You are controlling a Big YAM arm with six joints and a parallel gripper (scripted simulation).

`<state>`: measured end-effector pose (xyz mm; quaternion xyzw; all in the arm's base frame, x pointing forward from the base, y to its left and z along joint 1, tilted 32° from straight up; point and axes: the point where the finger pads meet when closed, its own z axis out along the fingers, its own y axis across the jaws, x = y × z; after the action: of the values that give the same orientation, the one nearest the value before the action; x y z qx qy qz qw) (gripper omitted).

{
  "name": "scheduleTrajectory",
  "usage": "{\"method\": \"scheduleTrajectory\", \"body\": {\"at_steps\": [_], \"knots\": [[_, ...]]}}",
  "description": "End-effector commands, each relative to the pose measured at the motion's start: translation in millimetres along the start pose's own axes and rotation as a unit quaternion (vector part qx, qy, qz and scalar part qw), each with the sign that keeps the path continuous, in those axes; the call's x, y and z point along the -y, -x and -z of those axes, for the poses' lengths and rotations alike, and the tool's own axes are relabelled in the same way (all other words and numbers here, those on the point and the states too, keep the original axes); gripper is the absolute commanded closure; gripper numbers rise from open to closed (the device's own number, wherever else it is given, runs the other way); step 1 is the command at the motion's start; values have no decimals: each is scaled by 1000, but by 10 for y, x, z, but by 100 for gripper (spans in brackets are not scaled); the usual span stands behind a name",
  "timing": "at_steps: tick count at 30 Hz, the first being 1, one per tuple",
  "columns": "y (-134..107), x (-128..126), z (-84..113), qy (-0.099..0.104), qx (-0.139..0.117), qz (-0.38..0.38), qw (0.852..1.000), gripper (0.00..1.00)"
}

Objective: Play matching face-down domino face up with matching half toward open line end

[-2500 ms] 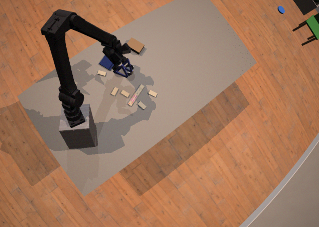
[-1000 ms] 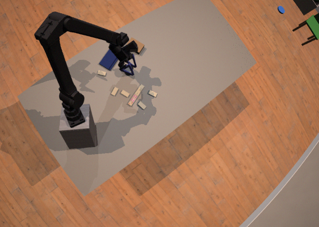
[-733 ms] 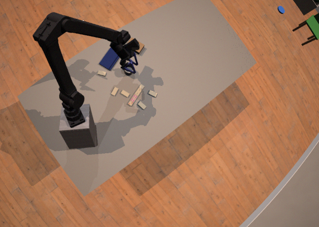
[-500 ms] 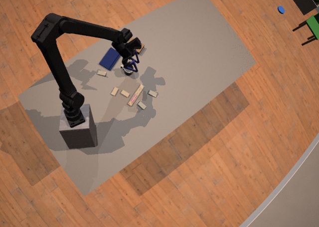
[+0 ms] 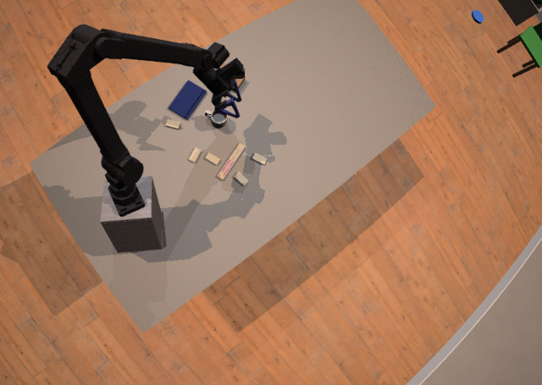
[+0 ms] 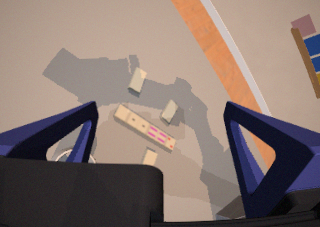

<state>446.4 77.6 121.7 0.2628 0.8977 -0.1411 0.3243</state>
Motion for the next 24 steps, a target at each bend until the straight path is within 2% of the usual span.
{"method": "scheduleTrajectory", "body": {"at_steps": [1,10,11,20,24], "knots": [[191,-51,70,12,13,-12,1000,0],[232,-66,83,15,15,-13,1000,0],[54,-9,25,4,3,0,1000,0],[237,-66,86,15,16,-14,1000,0],[237,-66,86,15,16,-14,1000,0]]}}
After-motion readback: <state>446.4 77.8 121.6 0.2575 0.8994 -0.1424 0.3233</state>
